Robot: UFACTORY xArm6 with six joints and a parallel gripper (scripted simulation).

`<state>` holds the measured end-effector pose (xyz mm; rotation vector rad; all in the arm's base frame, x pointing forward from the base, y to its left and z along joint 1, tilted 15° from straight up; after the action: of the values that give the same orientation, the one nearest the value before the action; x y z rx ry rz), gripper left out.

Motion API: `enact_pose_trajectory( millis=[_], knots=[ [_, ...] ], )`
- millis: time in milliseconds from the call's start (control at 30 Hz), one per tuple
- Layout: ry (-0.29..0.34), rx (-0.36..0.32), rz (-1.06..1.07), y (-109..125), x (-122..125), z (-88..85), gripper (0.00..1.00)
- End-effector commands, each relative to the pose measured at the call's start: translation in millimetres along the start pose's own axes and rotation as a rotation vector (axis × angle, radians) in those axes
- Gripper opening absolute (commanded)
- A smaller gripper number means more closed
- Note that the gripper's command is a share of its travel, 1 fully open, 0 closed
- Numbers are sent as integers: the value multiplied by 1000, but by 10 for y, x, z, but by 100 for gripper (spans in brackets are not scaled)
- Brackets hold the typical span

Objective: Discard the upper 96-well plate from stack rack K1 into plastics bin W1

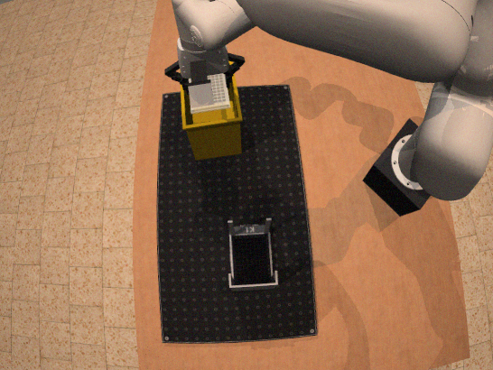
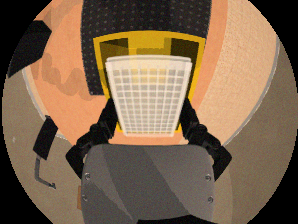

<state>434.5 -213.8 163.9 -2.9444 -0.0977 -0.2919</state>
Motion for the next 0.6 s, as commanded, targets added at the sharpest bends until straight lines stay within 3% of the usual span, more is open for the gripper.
enact_pose_trajectory(
  millis=[0,167,200,567],
  knots=[
    [4,-2,-1,5,10,-12,0],
    [4,-2,-1,5,10,-5,0],
    [4,-2,-1,5,10,1,100],
    [4,-2,-1,5,10,2,100]
  ],
)
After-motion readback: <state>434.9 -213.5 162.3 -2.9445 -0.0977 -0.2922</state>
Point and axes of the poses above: the point where the finger pads meet when closed, its own z axis out along the fingers, its own x axis across the jaws, y = z × x, the point moved 10 cm from there along -z, back along the fingers, and after that the axes turned 4 degrees about z, right-handed, at the moved point
